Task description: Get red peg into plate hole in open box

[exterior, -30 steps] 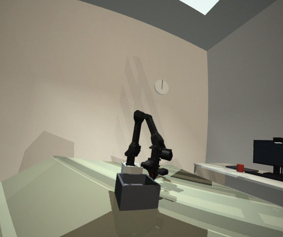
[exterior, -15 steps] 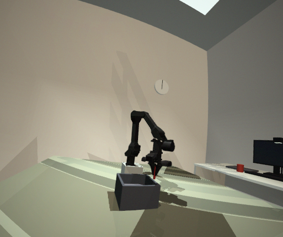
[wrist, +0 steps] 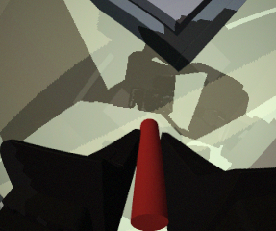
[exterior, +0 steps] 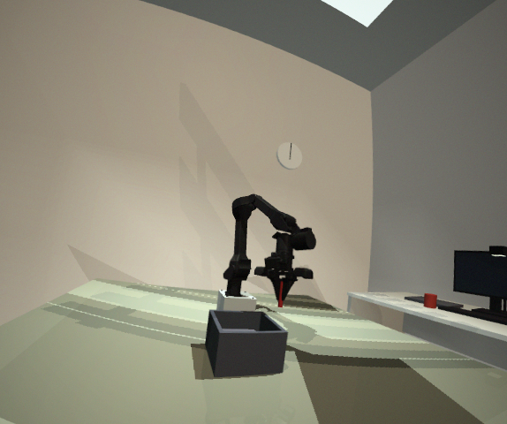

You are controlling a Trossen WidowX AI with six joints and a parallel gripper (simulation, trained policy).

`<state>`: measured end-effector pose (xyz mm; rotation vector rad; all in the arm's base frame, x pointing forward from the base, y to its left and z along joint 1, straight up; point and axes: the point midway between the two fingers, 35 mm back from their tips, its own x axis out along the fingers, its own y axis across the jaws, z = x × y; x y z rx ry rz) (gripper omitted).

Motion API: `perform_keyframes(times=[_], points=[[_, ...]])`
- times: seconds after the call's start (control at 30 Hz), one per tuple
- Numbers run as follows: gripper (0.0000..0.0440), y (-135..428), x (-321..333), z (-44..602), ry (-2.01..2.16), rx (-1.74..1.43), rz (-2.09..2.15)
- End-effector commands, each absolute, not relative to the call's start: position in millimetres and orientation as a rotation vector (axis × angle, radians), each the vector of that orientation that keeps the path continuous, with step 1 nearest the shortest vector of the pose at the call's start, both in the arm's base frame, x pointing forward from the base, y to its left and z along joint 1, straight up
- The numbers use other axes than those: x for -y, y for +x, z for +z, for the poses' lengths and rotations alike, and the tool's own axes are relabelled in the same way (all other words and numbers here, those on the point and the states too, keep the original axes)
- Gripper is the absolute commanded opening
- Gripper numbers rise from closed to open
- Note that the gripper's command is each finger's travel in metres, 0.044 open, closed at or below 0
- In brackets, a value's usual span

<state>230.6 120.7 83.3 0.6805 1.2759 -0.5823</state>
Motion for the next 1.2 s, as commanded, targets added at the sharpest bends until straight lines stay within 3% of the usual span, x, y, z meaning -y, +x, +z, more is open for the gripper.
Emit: perform_keyframes(times=[0.0, 1.17], points=[[0.0000, 246, -110, 95, 0.680, -1.244, -0.586], [0.0010, 331, -10, 81, 0.828, -1.142, -0.740]])
